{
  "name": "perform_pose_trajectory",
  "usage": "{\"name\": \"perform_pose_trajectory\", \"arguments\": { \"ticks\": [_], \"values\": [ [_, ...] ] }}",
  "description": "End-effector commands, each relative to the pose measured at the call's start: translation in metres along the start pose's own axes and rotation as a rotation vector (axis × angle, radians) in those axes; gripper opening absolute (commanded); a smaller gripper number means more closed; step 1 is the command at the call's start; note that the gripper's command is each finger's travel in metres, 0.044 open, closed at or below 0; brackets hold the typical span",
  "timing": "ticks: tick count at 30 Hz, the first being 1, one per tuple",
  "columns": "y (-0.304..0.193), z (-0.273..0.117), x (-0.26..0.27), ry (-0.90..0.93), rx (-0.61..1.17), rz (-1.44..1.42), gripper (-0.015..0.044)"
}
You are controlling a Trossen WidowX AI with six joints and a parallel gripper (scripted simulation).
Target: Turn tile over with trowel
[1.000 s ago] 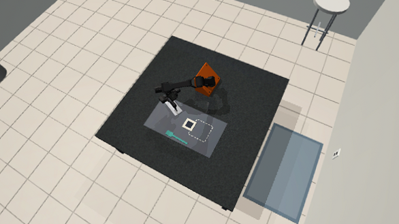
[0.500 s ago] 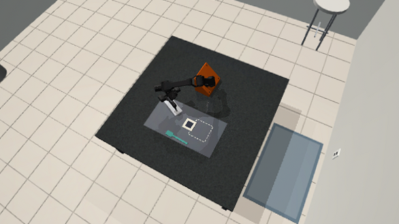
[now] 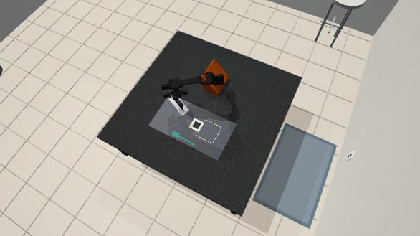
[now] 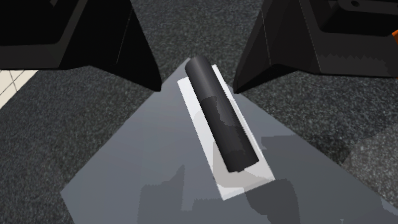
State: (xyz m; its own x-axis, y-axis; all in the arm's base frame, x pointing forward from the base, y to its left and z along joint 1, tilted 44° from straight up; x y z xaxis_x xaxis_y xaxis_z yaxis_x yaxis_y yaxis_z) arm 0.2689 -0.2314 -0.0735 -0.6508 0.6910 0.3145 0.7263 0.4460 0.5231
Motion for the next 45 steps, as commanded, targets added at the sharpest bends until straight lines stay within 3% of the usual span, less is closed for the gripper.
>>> {"name": "perform_pose_trajectory", "arguments": {
  "ticks": [1,45],
  "values": [
    [-0.002,0.002,-0.001,-0.046,-0.010,0.137,0.0300],
    [-0.014,0.018,0.004,-0.293,-0.331,1.284,0.0300]
  ]
}}
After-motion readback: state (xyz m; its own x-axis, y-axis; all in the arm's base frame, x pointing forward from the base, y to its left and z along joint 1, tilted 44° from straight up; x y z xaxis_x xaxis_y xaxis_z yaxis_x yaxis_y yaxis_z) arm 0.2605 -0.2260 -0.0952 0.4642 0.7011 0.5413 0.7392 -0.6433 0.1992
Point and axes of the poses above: the point midway between the two fingers, 35 mm back from their tips, its own z axis out along the fingers, its own x axis across the jaws, y = z × x, the point moved 3 cm from there along -z, back along the fingers, and after that the axes turned 5 degrees about -z, right-handed, at the moved point
